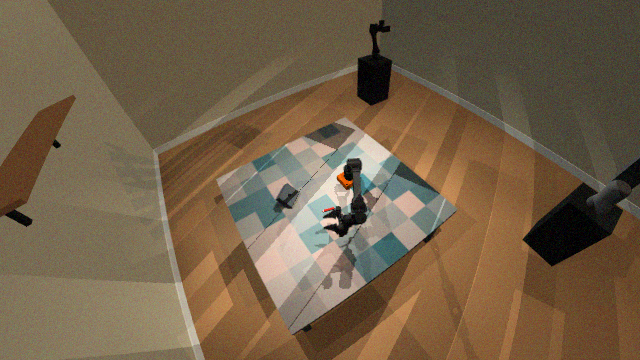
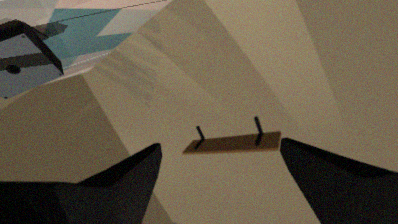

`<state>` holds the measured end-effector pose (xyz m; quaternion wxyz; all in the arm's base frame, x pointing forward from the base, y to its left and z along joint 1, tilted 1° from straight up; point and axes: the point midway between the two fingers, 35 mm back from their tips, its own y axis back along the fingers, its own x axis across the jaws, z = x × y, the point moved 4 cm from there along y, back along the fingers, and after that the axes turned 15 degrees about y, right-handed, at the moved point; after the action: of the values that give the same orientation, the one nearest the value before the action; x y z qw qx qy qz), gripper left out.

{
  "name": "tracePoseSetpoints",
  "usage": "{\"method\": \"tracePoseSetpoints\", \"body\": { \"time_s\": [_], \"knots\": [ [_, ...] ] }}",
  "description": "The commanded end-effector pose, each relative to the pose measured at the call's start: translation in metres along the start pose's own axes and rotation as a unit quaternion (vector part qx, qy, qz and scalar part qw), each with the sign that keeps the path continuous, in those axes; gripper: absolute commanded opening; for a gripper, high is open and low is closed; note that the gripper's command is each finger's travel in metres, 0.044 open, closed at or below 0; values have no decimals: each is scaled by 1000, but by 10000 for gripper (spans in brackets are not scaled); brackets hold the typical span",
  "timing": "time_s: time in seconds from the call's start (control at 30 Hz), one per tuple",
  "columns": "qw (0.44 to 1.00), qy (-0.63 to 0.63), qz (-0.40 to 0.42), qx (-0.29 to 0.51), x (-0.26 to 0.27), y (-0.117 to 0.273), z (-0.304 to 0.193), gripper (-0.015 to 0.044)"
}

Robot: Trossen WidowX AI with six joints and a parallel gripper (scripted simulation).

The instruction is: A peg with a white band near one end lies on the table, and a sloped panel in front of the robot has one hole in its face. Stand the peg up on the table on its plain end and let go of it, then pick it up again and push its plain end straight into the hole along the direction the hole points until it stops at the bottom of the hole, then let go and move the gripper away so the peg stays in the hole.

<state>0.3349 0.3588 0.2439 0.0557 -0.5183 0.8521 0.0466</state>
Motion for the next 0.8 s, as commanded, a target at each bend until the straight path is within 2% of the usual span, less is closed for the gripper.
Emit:
{"method": "tracePoseSetpoints", "body": {
  "time_s": [0.0,0.03,0.77],
  "knots": [
    [1000,-1,0,-1,0,0,0,426],
    [1000,-5,-2,-2,0,-2,0,440],
    [977,-184,-22,-103,23,-52,20,440]
  ]
}}
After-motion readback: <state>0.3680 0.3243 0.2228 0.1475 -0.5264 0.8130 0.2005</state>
